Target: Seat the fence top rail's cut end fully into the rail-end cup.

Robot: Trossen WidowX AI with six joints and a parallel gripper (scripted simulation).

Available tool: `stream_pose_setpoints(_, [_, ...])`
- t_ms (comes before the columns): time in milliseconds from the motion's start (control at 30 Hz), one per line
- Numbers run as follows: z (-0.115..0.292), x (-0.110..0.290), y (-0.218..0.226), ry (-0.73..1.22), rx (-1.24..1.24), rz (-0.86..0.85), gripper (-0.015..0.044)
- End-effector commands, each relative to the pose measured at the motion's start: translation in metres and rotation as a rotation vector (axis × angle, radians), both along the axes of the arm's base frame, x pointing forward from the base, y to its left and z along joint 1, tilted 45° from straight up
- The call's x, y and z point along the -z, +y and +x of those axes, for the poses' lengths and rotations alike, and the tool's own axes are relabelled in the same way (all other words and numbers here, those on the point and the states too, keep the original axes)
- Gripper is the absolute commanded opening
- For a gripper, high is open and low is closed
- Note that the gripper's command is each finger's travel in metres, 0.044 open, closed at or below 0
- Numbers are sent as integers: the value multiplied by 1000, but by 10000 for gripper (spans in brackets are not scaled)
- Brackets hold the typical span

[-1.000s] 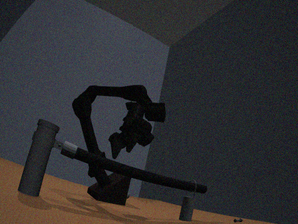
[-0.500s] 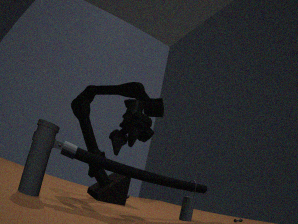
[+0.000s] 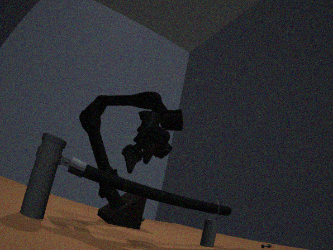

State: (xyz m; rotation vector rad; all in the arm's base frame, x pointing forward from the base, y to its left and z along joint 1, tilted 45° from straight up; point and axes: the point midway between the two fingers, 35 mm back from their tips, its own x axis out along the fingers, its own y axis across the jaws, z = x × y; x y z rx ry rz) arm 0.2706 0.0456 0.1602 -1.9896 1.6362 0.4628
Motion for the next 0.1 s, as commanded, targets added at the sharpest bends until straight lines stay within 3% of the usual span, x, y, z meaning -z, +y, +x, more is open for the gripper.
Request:
stream_pose_setpoints(0, [0,0,0,7,-1,2,440])
stream_pose_setpoints(67, [0,0,0,7,-1,2,440])
